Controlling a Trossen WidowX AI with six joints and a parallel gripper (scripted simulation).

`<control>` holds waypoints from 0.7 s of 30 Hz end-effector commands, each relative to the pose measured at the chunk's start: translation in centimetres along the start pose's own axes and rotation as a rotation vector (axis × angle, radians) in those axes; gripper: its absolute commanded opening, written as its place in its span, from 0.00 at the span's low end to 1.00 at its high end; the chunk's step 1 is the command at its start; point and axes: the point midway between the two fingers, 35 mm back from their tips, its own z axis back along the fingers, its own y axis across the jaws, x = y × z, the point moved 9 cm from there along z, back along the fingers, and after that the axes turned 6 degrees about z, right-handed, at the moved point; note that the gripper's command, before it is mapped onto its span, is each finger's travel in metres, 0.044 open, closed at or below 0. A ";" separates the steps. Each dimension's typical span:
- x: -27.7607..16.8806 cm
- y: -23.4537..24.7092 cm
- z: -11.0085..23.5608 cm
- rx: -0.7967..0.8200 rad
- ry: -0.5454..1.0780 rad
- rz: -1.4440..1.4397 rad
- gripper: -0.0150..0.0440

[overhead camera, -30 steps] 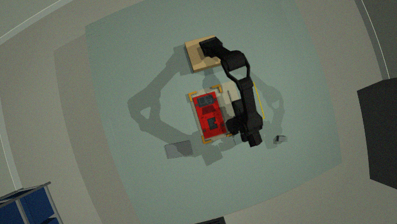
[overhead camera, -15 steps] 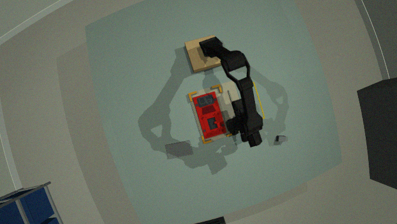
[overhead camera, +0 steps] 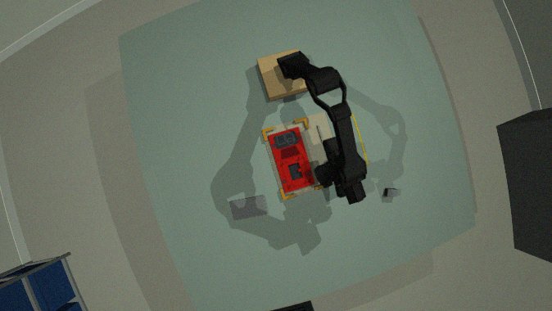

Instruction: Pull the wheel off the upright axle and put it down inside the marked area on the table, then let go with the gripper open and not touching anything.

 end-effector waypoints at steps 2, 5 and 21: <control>0.0 -0.1 0.7 0.007 0.000 0.004 0.25; 0.0 -0.1 0.8 0.008 0.000 0.004 0.25; 0.0 -0.1 1.4 0.010 -0.001 0.005 0.25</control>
